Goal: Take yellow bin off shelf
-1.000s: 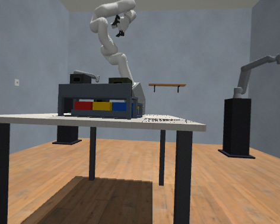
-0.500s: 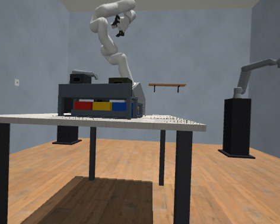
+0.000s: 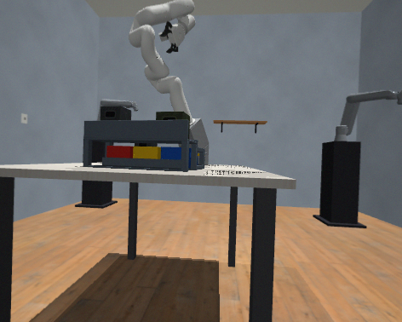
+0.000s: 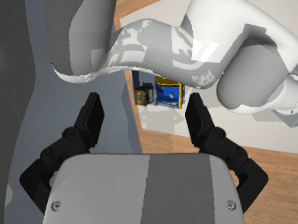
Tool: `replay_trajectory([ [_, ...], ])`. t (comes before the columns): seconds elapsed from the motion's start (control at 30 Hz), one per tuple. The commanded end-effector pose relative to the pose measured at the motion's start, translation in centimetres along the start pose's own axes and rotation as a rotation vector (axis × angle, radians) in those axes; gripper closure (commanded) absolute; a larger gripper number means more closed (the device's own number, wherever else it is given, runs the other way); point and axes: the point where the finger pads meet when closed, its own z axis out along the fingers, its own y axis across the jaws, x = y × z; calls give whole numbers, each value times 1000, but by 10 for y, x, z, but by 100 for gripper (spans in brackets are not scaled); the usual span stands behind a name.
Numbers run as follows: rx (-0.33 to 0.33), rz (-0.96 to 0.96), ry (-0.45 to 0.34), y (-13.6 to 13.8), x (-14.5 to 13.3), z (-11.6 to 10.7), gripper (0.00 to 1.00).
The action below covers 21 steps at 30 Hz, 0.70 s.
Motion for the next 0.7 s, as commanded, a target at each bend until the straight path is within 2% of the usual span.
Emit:
replay_trajectory([
  [0.0, 131, -218, -34, 8, 48, 9, 0],
  [0.33, 131, -218, -34, 8, 48, 9, 0],
  [0.37, 26, -44, -7, 2, 10, 2, 0],
  [0.5, 133, -220, -34, 8, 48, 9, 0],
  [0.67, 133, -220, -34, 8, 48, 9, 0],
])
